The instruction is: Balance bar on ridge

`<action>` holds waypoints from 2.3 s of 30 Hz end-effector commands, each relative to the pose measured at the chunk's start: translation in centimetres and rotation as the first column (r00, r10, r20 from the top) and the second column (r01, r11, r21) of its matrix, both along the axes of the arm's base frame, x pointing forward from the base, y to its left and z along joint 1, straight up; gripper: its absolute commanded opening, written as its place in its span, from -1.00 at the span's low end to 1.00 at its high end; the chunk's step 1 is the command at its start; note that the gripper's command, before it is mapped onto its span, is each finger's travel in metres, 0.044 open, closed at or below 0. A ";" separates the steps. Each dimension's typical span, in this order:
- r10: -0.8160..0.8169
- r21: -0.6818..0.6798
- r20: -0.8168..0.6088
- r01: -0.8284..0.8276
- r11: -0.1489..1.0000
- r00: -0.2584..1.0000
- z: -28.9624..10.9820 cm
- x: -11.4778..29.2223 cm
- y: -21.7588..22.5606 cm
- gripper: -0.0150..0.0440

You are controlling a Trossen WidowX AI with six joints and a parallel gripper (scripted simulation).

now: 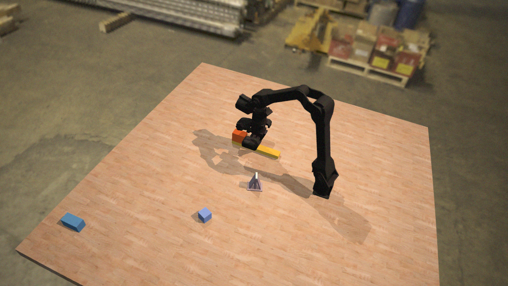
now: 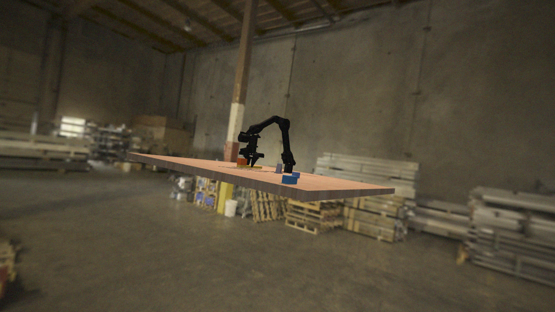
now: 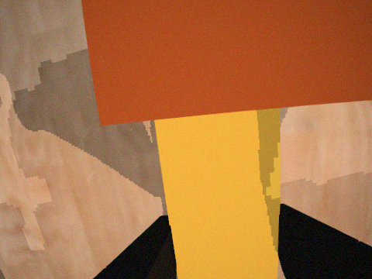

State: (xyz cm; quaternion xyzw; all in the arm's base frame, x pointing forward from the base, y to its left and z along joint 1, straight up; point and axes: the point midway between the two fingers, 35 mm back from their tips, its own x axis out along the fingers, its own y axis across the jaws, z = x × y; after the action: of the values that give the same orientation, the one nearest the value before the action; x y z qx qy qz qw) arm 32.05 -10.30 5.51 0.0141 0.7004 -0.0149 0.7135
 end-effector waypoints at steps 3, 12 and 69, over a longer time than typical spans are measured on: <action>0.001 -0.004 0.010 -0.001 1.000 1.000 1.5 0.4 -0.1 -0.49; 0.002 -0.005 0.010 -0.002 1.000 1.000 3.8 0.6 -0.2 -0.49; 0.169 -0.003 0.006 -0.169 0.986 0.986 11.4 -3.0 10.5 -0.49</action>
State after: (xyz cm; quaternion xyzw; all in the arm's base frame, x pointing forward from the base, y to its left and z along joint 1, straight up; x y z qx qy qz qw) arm 29.51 -0.58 16.85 -0.0416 0.6969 0.0417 0.7147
